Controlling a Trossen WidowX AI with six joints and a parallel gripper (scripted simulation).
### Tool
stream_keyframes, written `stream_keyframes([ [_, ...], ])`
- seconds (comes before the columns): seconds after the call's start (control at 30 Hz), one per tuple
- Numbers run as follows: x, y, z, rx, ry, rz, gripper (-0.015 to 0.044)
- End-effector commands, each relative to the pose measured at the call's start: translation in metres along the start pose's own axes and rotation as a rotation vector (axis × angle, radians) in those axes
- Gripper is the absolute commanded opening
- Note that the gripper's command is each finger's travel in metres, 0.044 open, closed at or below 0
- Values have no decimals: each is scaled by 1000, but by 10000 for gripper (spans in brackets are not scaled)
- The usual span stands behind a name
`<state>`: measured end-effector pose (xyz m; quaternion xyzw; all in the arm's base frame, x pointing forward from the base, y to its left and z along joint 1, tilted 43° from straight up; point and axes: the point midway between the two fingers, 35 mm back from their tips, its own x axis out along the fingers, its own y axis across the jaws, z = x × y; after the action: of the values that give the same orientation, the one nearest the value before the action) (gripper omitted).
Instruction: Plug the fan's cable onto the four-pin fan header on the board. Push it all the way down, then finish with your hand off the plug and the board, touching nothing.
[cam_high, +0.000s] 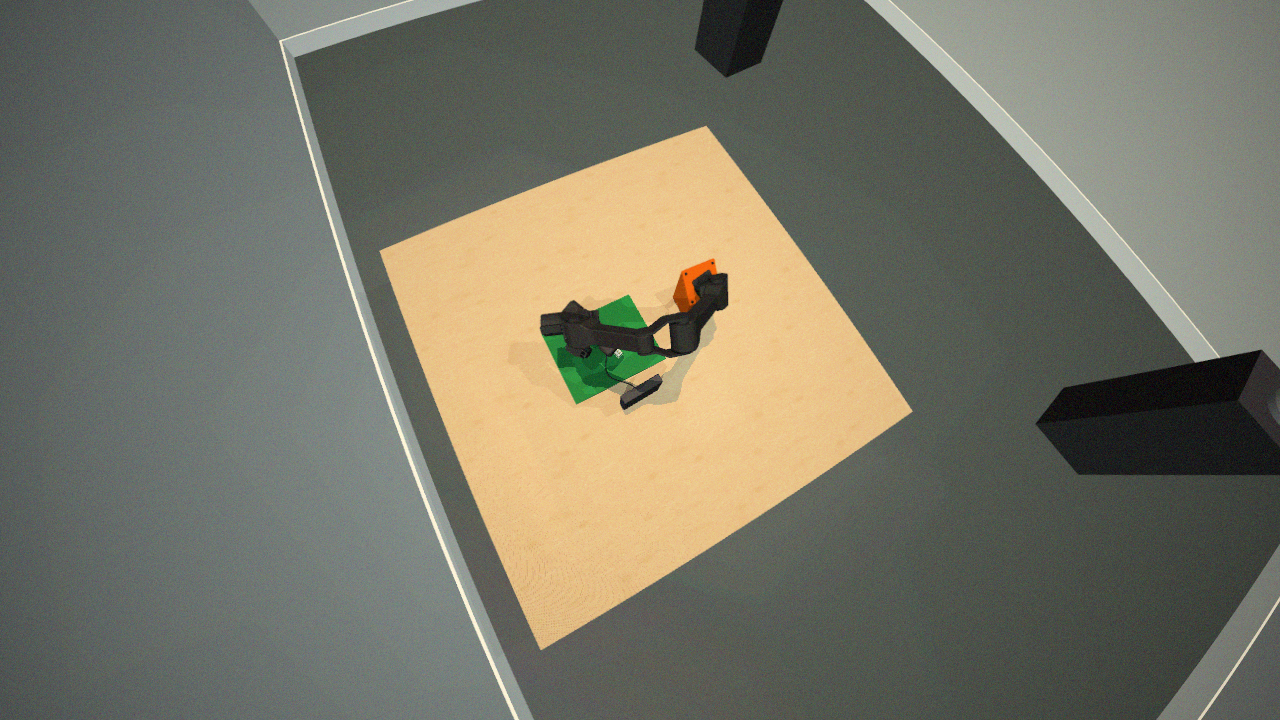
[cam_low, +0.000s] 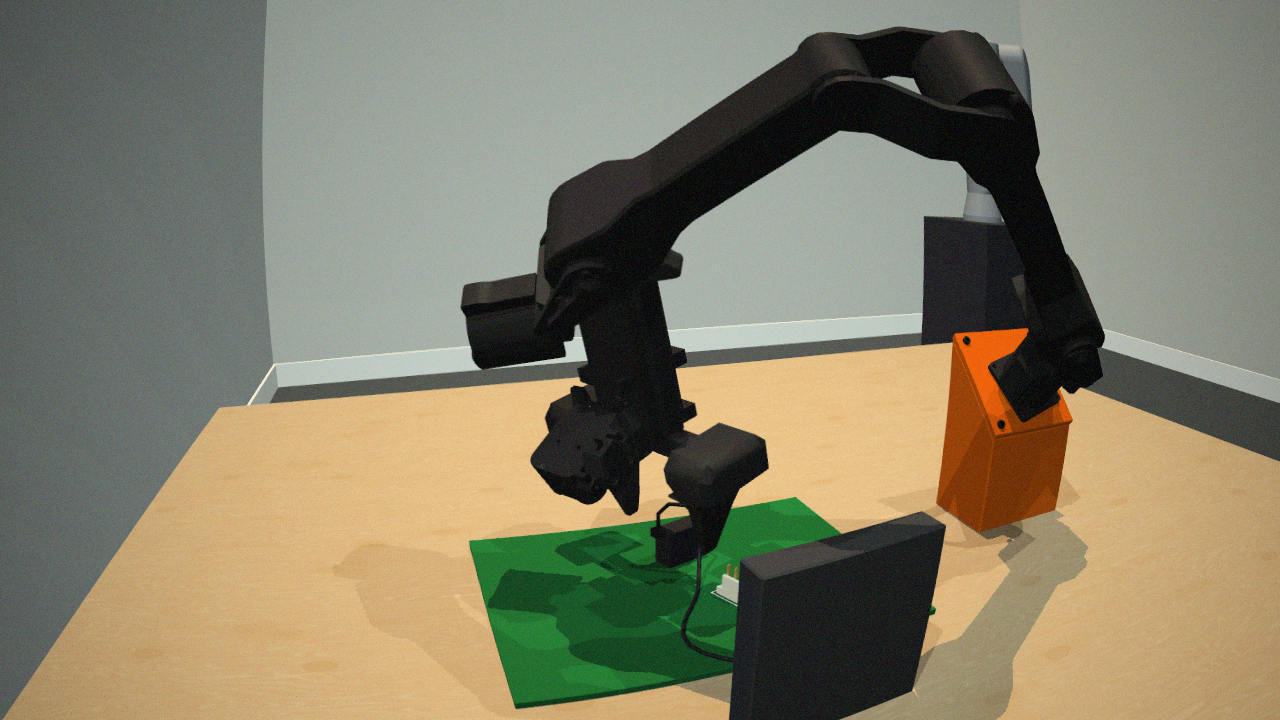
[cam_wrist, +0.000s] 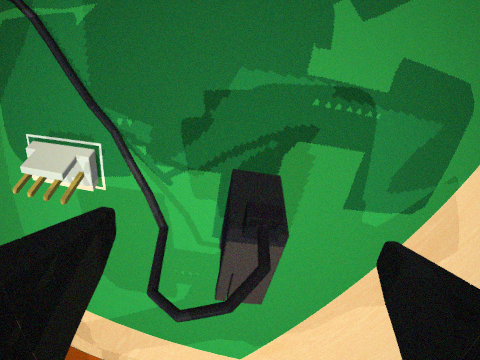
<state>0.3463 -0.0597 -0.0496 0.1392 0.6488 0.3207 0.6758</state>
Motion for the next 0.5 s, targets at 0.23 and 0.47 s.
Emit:
stream_keyframes([
  [0.23, 11, 0, -2, 15, 6, 11, 440],
  [0.47, 8, 0, 0, 4, 4, 5, 282],
])
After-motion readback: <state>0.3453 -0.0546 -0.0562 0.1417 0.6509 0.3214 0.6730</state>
